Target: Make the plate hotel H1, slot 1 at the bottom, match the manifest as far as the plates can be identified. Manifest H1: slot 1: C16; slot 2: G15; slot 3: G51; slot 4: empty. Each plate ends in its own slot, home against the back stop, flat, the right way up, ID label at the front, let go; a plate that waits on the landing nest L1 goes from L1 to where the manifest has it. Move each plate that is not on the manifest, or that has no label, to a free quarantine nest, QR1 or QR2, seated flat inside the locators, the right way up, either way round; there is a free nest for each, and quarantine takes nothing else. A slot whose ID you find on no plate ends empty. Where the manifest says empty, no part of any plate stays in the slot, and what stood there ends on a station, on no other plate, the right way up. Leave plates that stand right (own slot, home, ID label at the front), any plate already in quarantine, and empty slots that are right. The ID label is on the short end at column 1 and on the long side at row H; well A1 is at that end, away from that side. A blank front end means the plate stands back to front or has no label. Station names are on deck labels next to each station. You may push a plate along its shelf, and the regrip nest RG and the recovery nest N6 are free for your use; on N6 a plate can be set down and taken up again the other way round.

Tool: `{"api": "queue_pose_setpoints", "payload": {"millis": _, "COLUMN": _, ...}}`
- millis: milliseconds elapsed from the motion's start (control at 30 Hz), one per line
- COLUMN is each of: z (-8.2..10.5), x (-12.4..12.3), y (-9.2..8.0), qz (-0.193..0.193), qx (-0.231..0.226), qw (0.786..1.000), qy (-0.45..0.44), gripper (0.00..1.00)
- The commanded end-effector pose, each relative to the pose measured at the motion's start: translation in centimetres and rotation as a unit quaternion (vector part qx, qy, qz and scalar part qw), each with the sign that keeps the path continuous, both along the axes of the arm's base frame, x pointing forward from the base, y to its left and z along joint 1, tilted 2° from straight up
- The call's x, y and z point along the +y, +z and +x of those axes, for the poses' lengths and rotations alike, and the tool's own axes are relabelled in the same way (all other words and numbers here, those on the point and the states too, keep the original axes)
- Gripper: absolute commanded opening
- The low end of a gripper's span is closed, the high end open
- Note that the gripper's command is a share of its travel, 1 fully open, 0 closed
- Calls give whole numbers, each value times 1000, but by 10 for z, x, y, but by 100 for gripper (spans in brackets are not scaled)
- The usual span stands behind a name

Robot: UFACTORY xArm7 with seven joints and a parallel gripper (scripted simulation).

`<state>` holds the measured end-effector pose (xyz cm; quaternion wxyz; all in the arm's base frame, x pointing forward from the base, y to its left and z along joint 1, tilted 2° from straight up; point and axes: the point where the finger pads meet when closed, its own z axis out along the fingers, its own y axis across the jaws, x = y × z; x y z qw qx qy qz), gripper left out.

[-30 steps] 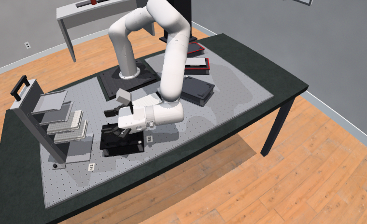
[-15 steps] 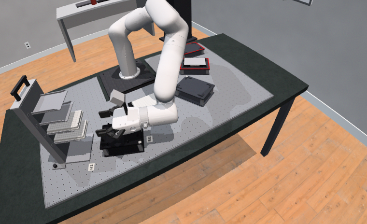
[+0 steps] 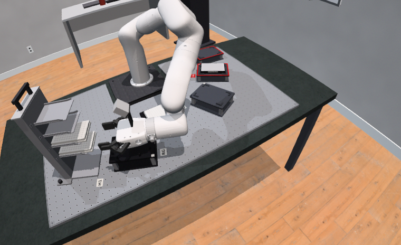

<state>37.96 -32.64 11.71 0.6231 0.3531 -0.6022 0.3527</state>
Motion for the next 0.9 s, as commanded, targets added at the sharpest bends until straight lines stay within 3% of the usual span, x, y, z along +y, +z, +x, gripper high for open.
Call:
{"api": "queue_pose_setpoints", "payload": {"millis": 0, "z": -3, "x": -7, "y": 2, "qz": -1, "qx": -2, "qw": 1000, "qy": 0, "gripper": 100}}
{"api": "queue_pose_setpoints", "payload": {"millis": 867, "z": -13, "x": -24, "y": 2, "qz": -1, "qx": -2, "qw": 1000, "qy": 0, "gripper": 100}}
